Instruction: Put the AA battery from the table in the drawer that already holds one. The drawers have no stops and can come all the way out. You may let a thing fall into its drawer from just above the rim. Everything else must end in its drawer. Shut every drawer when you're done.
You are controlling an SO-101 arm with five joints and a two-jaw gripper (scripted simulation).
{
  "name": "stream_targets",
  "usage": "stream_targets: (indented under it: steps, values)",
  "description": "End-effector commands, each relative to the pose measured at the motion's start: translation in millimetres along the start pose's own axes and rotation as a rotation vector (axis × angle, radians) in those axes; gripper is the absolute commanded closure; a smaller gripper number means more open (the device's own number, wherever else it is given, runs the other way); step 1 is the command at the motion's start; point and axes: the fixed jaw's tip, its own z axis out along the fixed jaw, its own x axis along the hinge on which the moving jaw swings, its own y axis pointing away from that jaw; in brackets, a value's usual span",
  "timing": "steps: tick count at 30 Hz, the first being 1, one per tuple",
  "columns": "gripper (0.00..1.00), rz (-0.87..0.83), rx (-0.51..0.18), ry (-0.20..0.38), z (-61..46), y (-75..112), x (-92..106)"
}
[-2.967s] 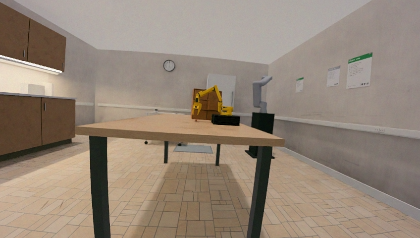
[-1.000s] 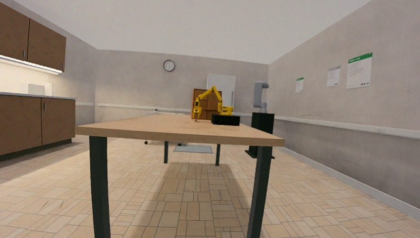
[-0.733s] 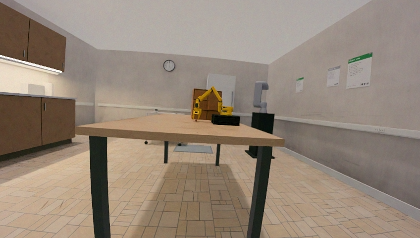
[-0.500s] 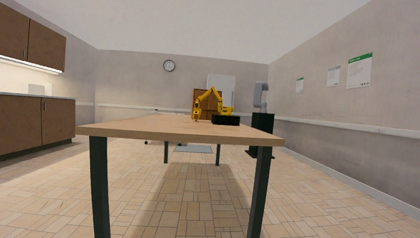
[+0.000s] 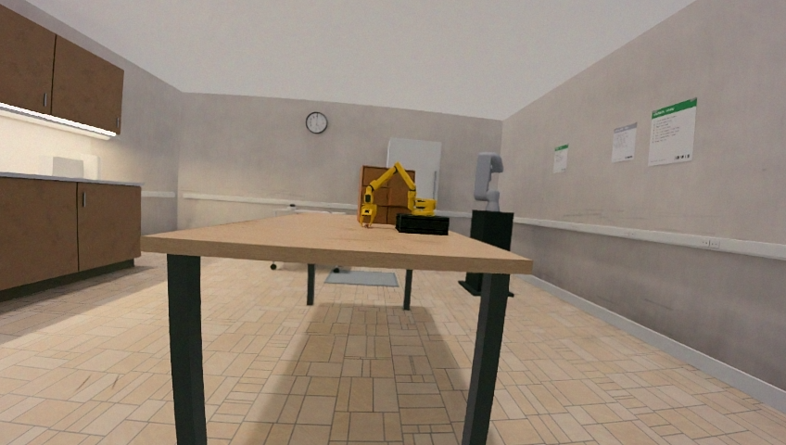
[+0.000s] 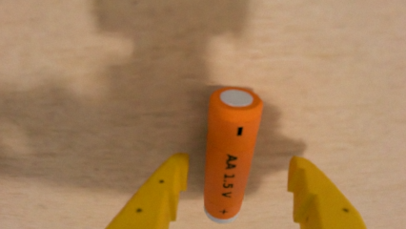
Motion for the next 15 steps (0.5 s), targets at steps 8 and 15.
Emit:
stream_targets:
  steps: [8, 15]
  values:
    - [0.79, -0.010, 0.005, -0.001, 2.0, -2.0, 0.3]
    - [0.79, -0.010, 0.005, -0.001, 2.7, -2.3, 0.4]
